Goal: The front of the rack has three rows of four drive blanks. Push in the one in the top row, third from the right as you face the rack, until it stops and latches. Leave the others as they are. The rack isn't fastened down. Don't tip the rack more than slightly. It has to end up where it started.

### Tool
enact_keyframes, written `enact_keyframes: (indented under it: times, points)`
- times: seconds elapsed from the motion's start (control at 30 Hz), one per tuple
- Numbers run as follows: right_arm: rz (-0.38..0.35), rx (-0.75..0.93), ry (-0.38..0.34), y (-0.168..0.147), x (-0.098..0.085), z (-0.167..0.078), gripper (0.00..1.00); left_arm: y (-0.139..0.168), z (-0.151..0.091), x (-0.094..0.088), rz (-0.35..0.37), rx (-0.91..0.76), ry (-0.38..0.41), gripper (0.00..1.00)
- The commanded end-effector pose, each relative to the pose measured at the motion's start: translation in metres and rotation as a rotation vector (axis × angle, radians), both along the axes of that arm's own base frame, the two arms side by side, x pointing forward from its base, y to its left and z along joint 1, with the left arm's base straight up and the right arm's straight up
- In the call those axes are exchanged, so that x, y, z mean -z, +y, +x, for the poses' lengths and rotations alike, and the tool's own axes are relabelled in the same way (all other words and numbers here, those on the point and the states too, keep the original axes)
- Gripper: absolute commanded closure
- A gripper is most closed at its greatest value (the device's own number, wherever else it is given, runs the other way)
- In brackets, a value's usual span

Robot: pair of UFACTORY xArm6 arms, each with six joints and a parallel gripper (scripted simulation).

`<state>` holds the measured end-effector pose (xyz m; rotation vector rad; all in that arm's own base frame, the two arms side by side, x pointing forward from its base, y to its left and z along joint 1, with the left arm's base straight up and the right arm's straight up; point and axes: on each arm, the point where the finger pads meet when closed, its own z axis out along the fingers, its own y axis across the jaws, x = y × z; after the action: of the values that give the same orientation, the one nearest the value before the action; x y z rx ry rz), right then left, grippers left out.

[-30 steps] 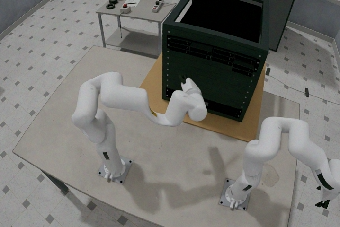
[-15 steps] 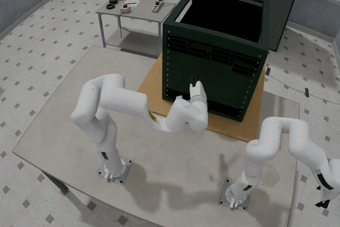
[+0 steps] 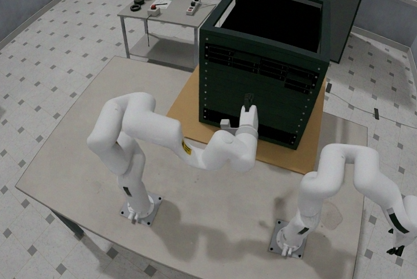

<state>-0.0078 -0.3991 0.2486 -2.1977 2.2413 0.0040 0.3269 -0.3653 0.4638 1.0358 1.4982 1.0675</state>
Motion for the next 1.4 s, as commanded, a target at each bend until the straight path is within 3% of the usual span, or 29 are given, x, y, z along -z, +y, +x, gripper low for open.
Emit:
enact_keyframes:
  times: [0.0, 0.47, 1.37]
  points:
    - [-0.004, 0.000, 0.000, -0.001, -0.001, 0.000, 0.00, -0.004, -0.003, -0.005, 0.023, 0.016, -0.010, 0.00]
    - [-0.004, 0.000, 0.000, -0.001, -0.001, 0.000, 0.00, -0.026, -0.025, -0.022, 0.152, 0.099, -0.068, 0.00]
    - [-0.004, 0.000, 0.000, -0.001, -0.001, 0.000, 0.00, -0.040, -0.040, -0.034, 0.236, 0.149, -0.112, 0.00]
